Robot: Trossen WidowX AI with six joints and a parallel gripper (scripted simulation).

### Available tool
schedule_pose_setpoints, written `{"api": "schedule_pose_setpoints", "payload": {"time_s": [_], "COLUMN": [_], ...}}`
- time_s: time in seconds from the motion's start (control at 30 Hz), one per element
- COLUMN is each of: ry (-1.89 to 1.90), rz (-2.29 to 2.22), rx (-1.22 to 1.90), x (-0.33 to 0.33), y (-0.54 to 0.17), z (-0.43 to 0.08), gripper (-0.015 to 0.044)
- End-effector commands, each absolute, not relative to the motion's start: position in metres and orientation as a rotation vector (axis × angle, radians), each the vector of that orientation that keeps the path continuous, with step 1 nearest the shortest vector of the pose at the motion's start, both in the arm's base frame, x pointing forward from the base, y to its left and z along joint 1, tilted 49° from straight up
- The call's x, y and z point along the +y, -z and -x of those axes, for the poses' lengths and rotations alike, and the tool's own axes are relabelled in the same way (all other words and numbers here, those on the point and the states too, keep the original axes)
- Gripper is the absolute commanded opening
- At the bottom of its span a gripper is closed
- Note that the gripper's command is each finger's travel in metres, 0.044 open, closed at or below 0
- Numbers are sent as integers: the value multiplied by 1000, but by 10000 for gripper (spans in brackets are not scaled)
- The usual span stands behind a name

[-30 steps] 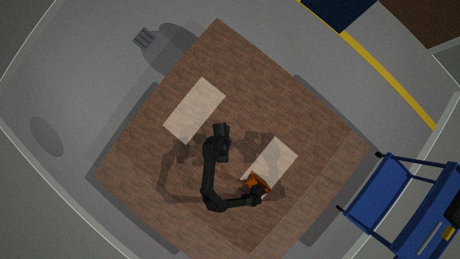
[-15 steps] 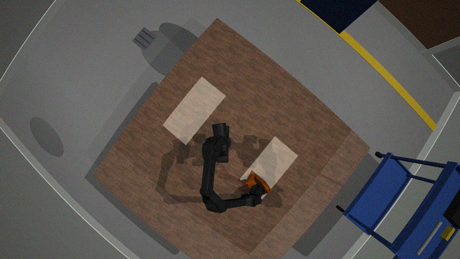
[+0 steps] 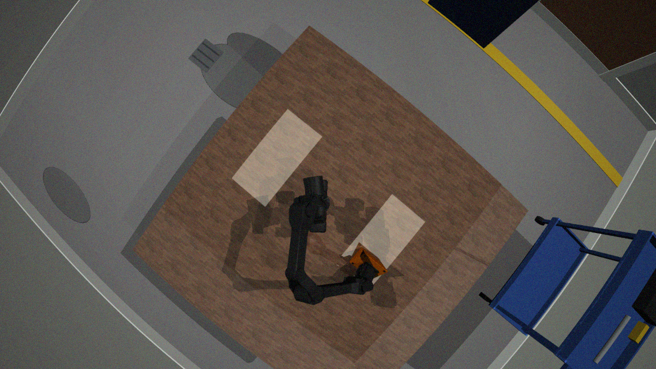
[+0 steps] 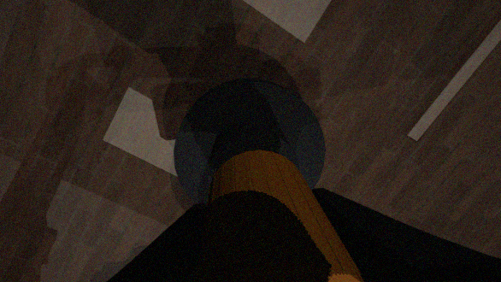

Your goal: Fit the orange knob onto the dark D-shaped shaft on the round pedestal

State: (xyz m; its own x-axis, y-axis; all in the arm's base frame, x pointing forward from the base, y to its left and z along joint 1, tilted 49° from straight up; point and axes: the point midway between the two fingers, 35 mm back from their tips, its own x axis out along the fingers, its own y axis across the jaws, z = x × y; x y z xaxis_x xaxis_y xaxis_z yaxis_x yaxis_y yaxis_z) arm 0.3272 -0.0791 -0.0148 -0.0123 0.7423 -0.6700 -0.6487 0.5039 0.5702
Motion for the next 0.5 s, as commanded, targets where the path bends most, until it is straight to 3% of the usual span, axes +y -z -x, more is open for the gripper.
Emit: {"api": "schedule_pose_setpoints", "payload": {"time_s": [0.0,0.47], "ry": [-1105,-1104], "rz": [-103,-103], "rx": [1135,1135], "x": [-79,-82], "y": [15,12], "z": [-328,-331], "gripper": [0,0]}}
